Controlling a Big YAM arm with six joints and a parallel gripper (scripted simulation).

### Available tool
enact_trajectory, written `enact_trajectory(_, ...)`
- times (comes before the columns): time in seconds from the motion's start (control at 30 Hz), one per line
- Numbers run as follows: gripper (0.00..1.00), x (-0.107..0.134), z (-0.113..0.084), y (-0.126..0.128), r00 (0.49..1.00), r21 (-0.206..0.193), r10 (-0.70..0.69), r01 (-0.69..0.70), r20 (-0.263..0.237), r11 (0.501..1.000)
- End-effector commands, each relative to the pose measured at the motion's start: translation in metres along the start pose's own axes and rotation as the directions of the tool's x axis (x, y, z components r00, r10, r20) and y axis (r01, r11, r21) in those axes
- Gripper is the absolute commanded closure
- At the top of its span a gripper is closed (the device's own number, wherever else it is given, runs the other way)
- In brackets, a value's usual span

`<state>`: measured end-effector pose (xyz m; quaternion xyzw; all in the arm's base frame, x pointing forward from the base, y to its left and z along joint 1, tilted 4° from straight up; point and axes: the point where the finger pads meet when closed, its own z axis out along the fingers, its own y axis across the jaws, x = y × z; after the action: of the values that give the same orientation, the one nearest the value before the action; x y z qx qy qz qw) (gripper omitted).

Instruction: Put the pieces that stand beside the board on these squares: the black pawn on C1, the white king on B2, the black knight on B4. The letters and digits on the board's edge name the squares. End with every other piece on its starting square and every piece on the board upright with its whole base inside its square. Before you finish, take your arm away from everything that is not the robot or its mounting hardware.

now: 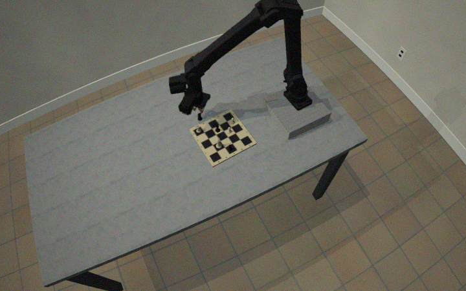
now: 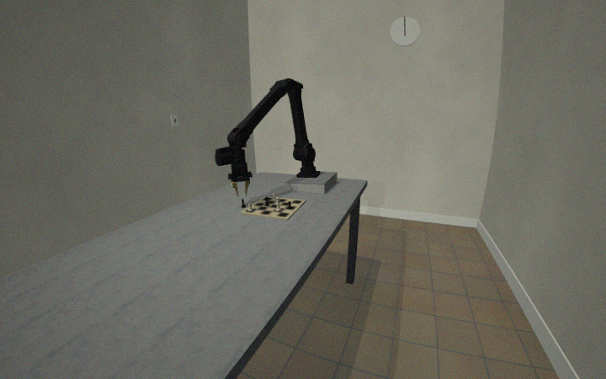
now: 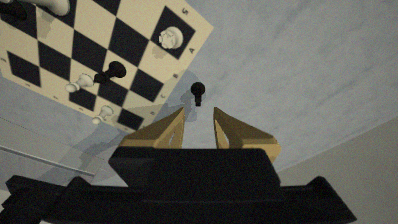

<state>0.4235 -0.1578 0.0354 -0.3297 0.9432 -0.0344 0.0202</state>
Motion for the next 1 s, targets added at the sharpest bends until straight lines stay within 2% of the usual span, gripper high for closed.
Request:
enact_trajectory(0.0,0.65,-0.009,-0.006,-0.015,1.0,0.022,-0.01,0.01,0.02,1.0)
enact_trajectory(0.27,0.65,-0.009,-0.004,-0.015,1.0,0.025,-0.01,0.01,0.021,1.0)
enact_trajectory(0.43,0.65,-0.001,0.01,-0.004,1.0,0.002,-0.01,0.01,0.008,1.0)
enact_trajectory(0.77,0.65,-0.001,0.025,-0.006,1.0,0.007,-0.007,0.007,0.01,1.0)
enact_trajectory(0.8,0.65,-0.007,0.02,-0.017,1.0,0.027,-0.006,0.005,0.022,1.0)
enact_trajectory(0.9,0.65,0.0,0.033,-0.005,1.0,0.003,-0.005,0.005,0.008,1.0)
enact_trajectory(0.97,0.65,-0.001,0.034,-0.007,1.0,0.008,-0.005,0.005,0.01,1.0)
